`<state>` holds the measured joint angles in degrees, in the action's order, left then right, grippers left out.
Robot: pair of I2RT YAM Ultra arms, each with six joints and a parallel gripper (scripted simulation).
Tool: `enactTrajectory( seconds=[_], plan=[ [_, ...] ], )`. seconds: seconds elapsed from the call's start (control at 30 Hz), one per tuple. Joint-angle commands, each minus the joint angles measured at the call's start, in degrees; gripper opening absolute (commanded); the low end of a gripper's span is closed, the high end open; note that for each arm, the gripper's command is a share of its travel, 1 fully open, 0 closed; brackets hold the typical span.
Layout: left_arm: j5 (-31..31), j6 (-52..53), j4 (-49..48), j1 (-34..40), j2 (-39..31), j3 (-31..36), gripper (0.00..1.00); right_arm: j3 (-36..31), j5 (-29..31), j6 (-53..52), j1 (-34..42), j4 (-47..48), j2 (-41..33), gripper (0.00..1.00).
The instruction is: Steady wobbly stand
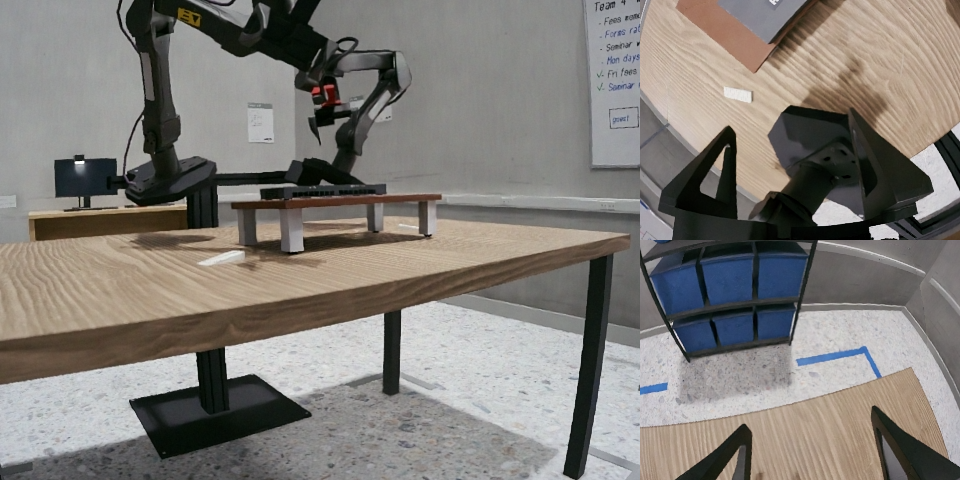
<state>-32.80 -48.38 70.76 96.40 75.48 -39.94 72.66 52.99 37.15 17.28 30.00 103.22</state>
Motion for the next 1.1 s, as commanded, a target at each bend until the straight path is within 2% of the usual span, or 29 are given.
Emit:
enactTrajectory(
  seconds=[0.0,0.57,0.6,1.07],
  plan=[
    [-0.6,-0.1,0.1,0.1,-0.3,-0.4,1.0,0.9,-0.3,-0.1,0.8,0.6,-1.2,1.0],
    [-0.6,-0.1,0.1,0.1,-0.3,-0.4,1.0,0.9,-0.3,-0.2,0.8,0.7,-1.2,1.0],
    [-0.6,-0.1,0.1,0.1,-0.3,-0.4,1.0,0.9,-0.3,-0.2,0.8,0.7,-1.2,0.43],
    [-0.6,-0.1,0.1,0.1,-0.3,-0.4,1.0,0.9,-0.3,-0.2,0.8,0.7,-1.2,0.43]
  ],
)
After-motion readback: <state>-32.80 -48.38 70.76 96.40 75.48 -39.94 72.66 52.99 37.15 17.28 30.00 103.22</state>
